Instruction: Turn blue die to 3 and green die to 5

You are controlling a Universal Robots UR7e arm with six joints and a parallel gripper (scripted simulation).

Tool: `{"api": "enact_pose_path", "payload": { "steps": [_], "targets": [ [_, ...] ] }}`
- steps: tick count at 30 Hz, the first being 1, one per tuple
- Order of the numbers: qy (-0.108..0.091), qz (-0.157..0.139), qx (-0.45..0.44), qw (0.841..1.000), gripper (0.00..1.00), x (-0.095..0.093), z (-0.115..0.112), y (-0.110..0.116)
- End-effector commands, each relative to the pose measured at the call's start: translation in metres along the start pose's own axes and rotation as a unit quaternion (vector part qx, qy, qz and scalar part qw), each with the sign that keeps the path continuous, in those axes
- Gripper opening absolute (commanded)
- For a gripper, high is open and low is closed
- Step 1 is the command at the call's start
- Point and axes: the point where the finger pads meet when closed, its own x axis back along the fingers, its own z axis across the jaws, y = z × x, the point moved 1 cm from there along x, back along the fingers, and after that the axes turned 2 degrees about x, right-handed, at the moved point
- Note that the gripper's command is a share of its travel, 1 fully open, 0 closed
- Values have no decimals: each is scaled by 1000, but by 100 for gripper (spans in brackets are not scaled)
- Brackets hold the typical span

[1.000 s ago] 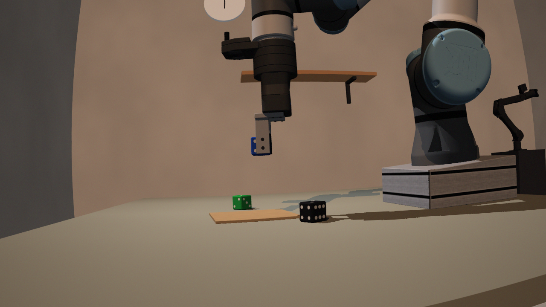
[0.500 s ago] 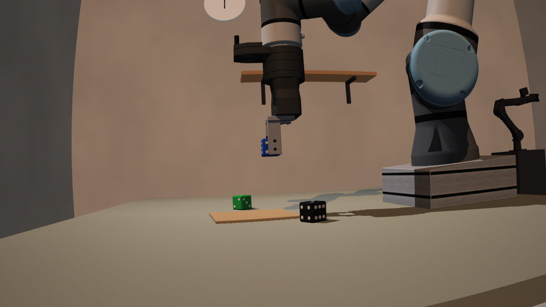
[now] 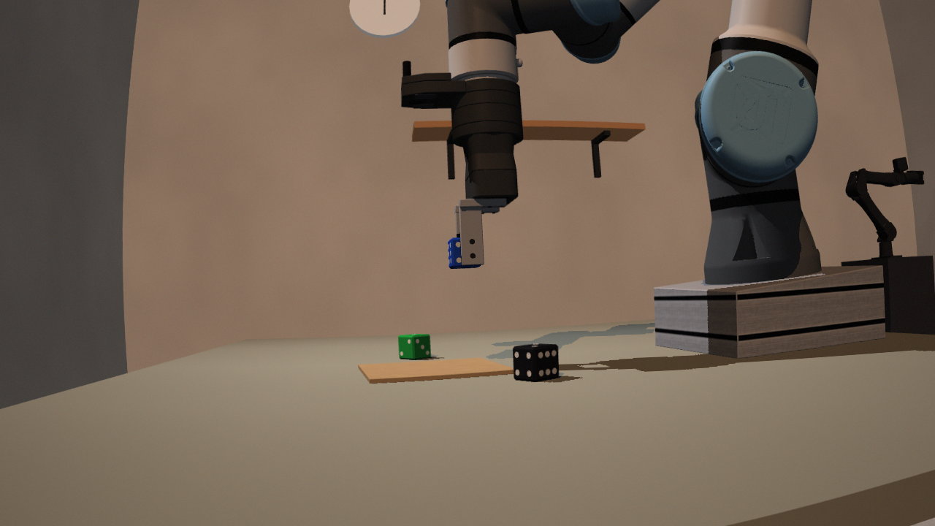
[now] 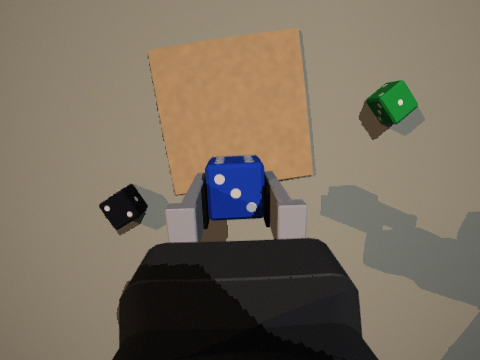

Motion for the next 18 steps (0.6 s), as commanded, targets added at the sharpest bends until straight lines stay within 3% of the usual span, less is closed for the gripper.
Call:
{"api": "enact_pose_path", "payload": {
  "steps": [1, 10, 18],
  "targets": [
    [0, 1, 0, 1000, 57, 0, 0, 0],
    [0, 1, 0, 1000, 57, -7, 0, 0],
    [0, 1, 0, 1000, 57, -34, 0, 0]
  ]
}}
